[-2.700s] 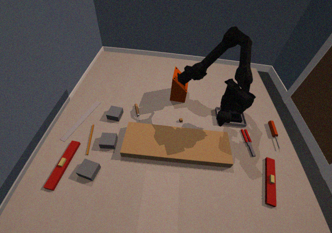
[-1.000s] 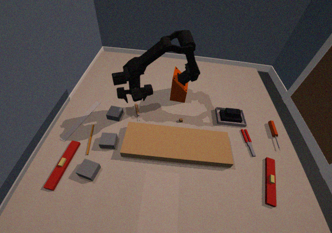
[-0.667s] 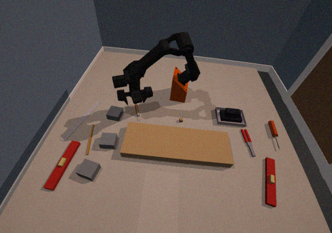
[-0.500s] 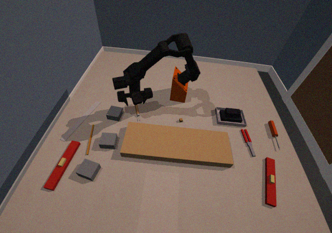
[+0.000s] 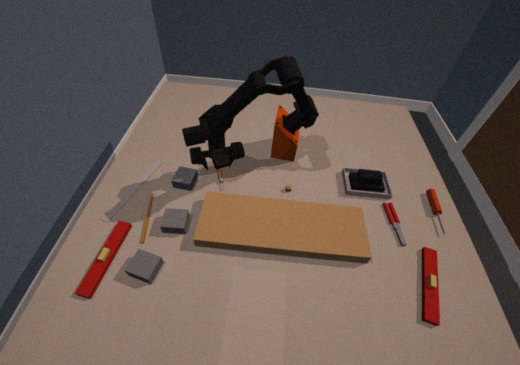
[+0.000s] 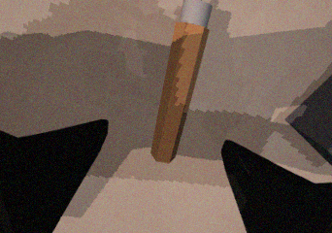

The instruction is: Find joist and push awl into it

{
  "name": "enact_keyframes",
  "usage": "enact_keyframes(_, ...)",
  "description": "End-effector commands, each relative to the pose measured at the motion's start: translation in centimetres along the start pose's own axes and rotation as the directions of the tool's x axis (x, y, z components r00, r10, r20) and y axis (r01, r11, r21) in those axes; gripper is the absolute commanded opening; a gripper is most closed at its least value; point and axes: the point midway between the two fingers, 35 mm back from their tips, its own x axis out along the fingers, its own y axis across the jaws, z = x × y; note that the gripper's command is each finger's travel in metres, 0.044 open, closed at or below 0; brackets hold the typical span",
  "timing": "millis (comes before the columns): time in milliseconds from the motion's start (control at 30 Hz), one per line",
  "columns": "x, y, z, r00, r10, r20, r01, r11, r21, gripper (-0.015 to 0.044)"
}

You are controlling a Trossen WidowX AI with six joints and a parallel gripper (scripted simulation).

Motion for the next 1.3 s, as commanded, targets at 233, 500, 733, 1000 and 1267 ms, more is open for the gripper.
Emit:
enact_keyframes(233, 0.1, 0.0, 0.1, 1.0, 0.001, 0.005, -0.001, 1.0, 0.007, 0.0125)
enact_keyframes(500, 0.1, 0.0, 0.1, 1.0, 0.001, 0.005, -0.001, 1.0, 0.007, 0.0013)
enact_keyframes(733, -3.6, -0.5, -0.1, 1.0, -0.002, 0.003, 0.002, 1.0, 0.008, 0.0)
enact_keyframes(1000, -10.9, -0.3, -0.8, 1.0, -0.002, 0.001, 0.002, 1.0, 0.009, 0.0)
enact_keyframes(1267, -12.3, -0.2, -1.0, 0.999, -0.025, -0.025, 0.025, 0.999, -0.025, 0.0)
